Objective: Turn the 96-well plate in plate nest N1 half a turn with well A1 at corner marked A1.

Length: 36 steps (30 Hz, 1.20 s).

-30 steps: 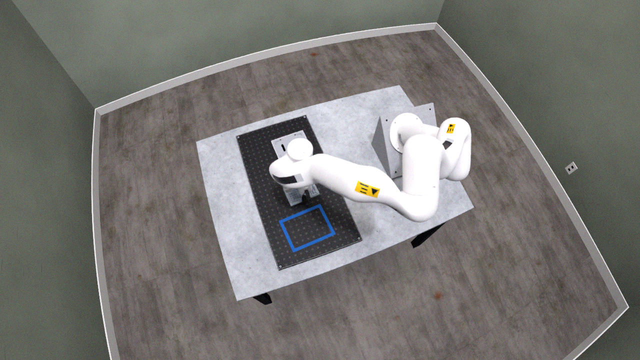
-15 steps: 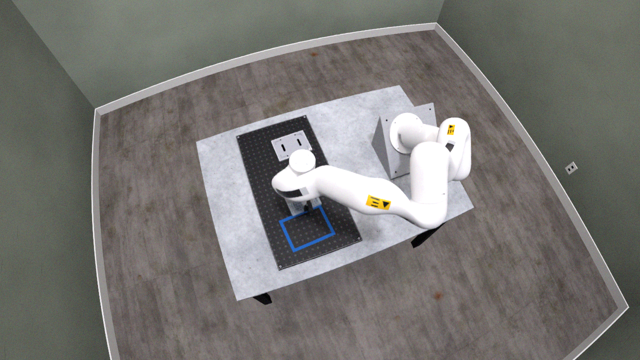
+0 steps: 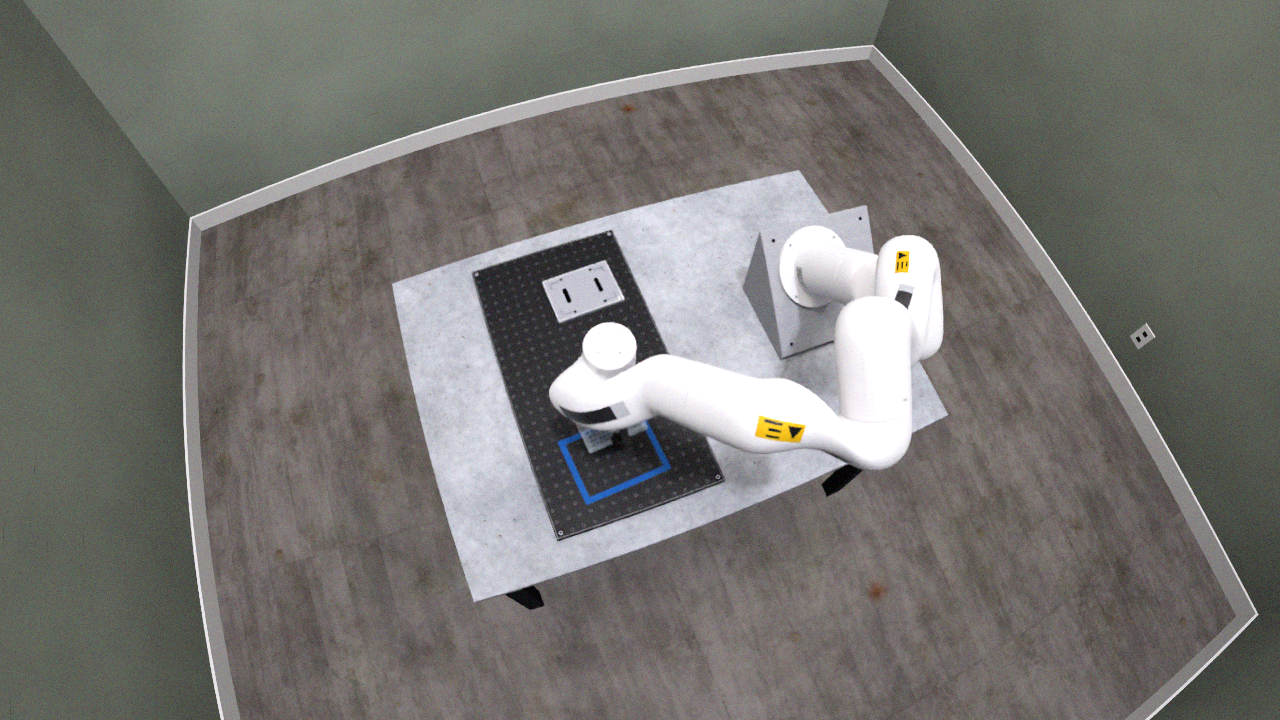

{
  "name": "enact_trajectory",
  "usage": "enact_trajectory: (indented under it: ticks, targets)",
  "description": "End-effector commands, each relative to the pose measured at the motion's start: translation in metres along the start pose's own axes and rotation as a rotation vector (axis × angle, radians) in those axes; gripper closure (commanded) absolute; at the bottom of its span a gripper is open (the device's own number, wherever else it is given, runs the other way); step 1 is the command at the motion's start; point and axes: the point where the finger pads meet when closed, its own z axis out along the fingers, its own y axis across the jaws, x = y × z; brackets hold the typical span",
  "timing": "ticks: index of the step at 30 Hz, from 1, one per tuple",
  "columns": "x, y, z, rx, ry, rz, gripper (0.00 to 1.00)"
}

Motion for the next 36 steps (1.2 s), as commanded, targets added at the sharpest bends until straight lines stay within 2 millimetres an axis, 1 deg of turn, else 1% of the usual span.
enact_trajectory:
  ticks: [1, 9, 36]
  targets:
    - [0.005, -0.017, 0.0, -0.001, 0.002, -0.001, 1.0]
    - [0.011, -0.04, 0.0, -0.001, 0.002, -0.001, 1.0]
    - [0.011, -0.04, 0.0, -0.001, 0.002, 0.0, 1.0]
